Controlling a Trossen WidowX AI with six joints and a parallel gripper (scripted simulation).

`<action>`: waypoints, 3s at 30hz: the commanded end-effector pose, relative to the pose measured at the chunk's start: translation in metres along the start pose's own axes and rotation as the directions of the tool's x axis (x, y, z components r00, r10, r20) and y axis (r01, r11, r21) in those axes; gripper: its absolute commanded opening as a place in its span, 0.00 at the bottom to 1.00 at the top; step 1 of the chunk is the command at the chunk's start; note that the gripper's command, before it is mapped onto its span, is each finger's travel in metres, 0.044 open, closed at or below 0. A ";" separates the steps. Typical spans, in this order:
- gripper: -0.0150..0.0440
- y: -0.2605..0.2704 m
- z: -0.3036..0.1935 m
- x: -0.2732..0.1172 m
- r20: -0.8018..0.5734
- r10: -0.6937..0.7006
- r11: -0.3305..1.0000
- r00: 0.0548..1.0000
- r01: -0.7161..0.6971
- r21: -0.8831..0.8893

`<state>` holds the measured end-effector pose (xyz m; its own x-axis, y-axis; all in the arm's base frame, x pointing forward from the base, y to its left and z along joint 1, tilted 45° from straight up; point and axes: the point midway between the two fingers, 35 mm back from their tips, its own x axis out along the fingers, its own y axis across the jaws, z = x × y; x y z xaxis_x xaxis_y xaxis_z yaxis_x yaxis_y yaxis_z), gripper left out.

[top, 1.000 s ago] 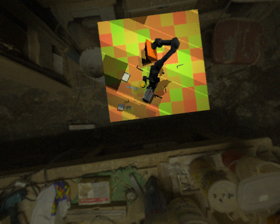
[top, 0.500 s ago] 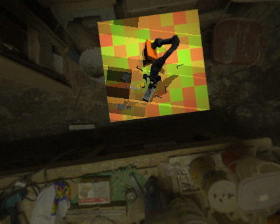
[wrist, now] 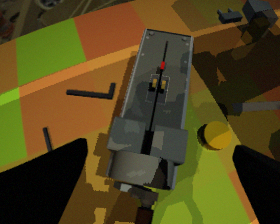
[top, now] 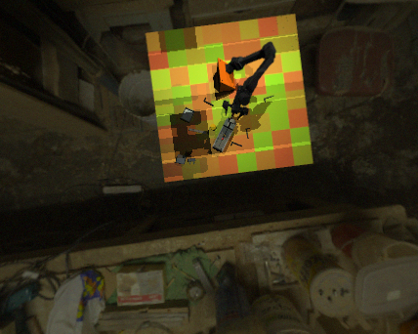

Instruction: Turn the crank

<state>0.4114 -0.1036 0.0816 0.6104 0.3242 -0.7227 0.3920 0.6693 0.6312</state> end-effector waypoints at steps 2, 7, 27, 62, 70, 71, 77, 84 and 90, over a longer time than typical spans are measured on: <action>1.00 0.005 -0.016 -0.015 0.015 -0.041 0.998 0.999 0.040 0.053; 1.00 0.008 -0.037 -0.030 0.031 -0.083 0.991 0.996 0.080 0.108; 1.00 0.010 -0.074 0.001 0.035 -0.094 0.988 0.995 0.089 0.127; 1.00 0.012 -0.113 0.042 0.035 -0.092 0.988 0.995 0.087 0.128; 0.69 0.012 -0.113 0.042 0.035 -0.092 0.988 0.995 0.087 0.128; 0.64 0.012 -0.113 0.042 0.035 -0.092 0.988 0.995 0.087 0.128; 0.38 0.012 -0.113 0.042 0.035 -0.092 0.988 0.995 0.087 0.128; 0.25 0.012 -0.113 0.042 0.035 -0.092 0.988 0.995 0.087 0.128; 0.25 0.011 -0.114 0.043 0.035 -0.092 0.988 0.995 0.087 0.128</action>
<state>0.3634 -0.0057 0.0261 0.5945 0.2396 -0.7676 0.5270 0.6049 0.5969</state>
